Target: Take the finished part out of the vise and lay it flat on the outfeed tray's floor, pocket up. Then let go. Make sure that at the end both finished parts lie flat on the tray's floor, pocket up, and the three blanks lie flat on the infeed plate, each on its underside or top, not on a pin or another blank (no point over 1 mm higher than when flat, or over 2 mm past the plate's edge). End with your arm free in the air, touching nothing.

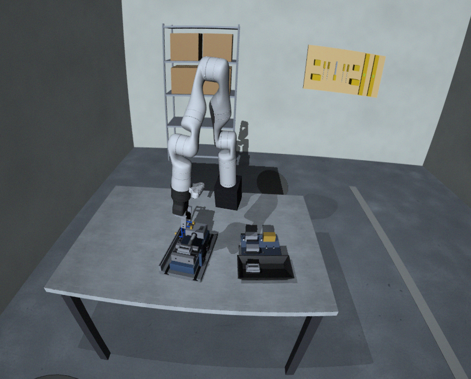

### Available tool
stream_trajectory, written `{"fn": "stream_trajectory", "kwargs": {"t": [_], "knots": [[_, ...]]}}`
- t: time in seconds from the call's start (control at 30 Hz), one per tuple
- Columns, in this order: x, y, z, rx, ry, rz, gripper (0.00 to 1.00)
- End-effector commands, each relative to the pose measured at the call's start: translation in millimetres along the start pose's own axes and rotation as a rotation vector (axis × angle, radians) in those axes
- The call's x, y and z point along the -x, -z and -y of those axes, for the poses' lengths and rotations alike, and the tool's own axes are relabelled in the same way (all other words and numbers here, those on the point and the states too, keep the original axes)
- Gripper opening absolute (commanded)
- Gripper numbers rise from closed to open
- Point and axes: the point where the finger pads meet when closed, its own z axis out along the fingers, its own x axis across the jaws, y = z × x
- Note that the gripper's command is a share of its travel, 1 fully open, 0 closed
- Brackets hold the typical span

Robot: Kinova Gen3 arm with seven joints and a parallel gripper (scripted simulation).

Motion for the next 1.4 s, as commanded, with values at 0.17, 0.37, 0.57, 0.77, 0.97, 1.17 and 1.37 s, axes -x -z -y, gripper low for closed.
{"fn": "stream_trajectory", "kwargs": {"t": [0.17,0.37,0.57,0.77,0.97,1.17,1.37], "knots": [[-14,-23,-3,-0.049,-0.004,-0.016,1.0],[-13,-23,-3,-0.049,-0.004,-0.012,1.0],[-18,-28,-3,-0.065,-0.003,-0.023,1.0],[-23,-33,-2,-0.078,-0.003,-0.036,1.0],[-27,-37,-2,-0.089,-0.003,-0.045,1.0],[-29,-40,-2,-0.098,-0.003,-0.051,1.0],[-30,-39,-3,-0.097,-0.003,-0.054,1.0]]}}
